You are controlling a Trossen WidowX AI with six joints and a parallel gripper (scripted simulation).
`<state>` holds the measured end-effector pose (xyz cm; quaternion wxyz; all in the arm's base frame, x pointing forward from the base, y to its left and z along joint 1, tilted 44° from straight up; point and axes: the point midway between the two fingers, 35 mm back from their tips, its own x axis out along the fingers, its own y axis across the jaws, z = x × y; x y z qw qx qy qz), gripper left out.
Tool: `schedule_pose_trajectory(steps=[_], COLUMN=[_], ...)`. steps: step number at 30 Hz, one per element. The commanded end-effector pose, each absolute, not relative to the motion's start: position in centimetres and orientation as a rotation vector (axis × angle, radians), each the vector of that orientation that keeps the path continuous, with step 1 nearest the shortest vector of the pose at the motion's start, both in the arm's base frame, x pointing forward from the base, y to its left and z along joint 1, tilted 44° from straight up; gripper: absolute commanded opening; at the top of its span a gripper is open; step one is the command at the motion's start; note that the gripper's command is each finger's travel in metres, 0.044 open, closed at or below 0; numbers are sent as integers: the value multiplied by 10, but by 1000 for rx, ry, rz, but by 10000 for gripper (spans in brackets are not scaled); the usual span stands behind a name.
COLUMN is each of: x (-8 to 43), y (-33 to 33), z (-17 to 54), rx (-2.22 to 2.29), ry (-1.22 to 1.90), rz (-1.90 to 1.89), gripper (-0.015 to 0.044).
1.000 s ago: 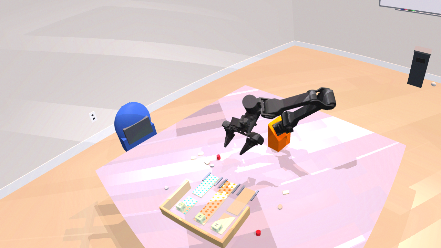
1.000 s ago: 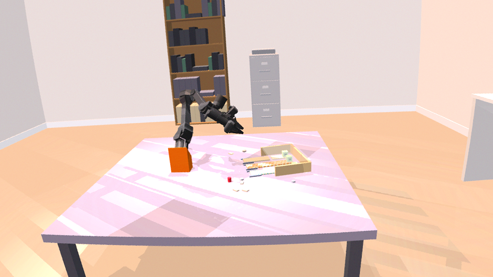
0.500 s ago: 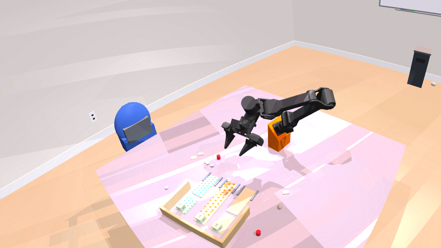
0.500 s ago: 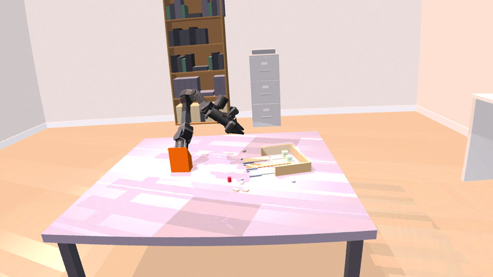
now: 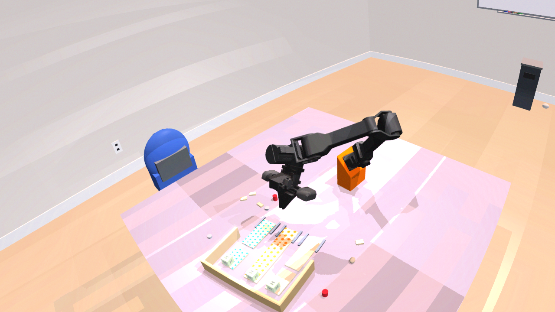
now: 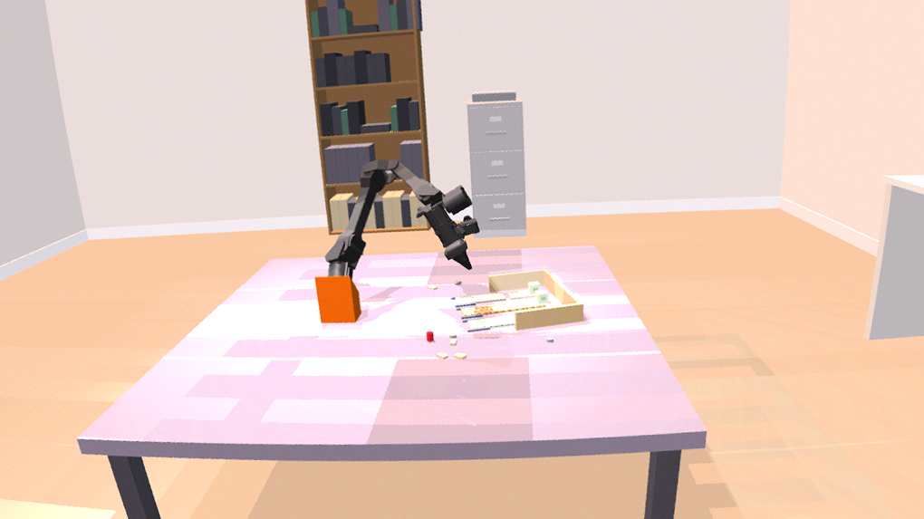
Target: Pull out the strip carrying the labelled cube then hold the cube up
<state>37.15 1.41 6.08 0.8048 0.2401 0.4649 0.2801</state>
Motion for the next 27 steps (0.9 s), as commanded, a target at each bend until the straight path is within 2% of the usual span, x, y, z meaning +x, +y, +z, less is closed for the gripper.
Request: schedule_pose_trajectory(steps=[1, 5, 27], x=[375, 374, 376], y=[48, 60, 71], z=[33, 27, 15], rx=[353, 301, 298], ry=[1289, 1382, 1386], rz=[802, 890, 893], gripper=[0, 0, 0])
